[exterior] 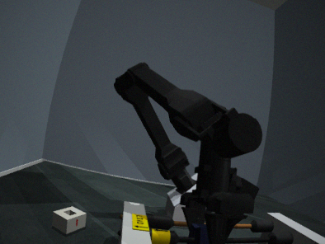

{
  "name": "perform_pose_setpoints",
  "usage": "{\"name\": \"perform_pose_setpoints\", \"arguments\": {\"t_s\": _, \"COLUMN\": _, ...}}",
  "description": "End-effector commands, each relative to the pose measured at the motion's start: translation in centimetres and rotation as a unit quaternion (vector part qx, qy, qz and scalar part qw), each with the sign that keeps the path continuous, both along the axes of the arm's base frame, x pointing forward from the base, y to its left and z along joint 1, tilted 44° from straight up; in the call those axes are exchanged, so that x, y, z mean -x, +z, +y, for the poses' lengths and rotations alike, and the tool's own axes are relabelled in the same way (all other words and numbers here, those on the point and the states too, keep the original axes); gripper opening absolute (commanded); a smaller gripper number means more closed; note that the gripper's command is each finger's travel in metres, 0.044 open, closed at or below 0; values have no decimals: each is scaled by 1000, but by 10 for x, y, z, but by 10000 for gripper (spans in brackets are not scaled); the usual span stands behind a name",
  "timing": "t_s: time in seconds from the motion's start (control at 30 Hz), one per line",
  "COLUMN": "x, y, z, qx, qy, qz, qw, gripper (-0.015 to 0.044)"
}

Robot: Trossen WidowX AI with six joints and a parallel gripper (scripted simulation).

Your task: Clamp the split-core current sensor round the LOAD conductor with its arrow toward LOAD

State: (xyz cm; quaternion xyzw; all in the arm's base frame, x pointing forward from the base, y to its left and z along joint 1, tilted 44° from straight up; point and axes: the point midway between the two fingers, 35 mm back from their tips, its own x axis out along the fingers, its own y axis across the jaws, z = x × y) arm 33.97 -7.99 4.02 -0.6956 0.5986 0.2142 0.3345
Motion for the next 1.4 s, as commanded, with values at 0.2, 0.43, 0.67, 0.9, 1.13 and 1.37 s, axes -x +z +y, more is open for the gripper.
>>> {"name": "perform_pose_setpoints", "arguments": {"t_s": 0.2, "x": -5, "y": -11, "z": -9, "qx": 3, "qy": 26, "qz": -22, "qw": 999, "gripper": 440}}
{"name": "perform_pose_setpoints", "arguments": {"t_s": 0.43, "x": -11, "y": -12, "z": -12, "qx": 7, "qy": 38, "qz": -35, "qw": 999, "gripper": 440}}
{"name": "perform_pose_setpoints", "arguments": {"t_s": 0.67, "x": -11, "y": -12, "z": -12, "qx": 7, "qy": 38, "qz": -35, "qw": 999, "gripper": 440}}
{"name": "perform_pose_setpoints", "arguments": {"t_s": 0.9, "x": -11, "y": -12, "z": -12, "qx": 7, "qy": 38, "qz": -35, "qw": 999, "gripper": 440}}
{"name": "perform_pose_setpoints", "arguments": {"t_s": 1.13, "x": -11, "y": -12, "z": -12, "qx": 7, "qy": 38, "qz": -35, "qw": 999, "gripper": 440}}
{"name": "perform_pose_setpoints", "arguments": {"t_s": 1.37, "x": -11, "y": -12, "z": -12, "qx": 7, "qy": 38, "qz": -35, "qw": 999, "gripper": 440}}
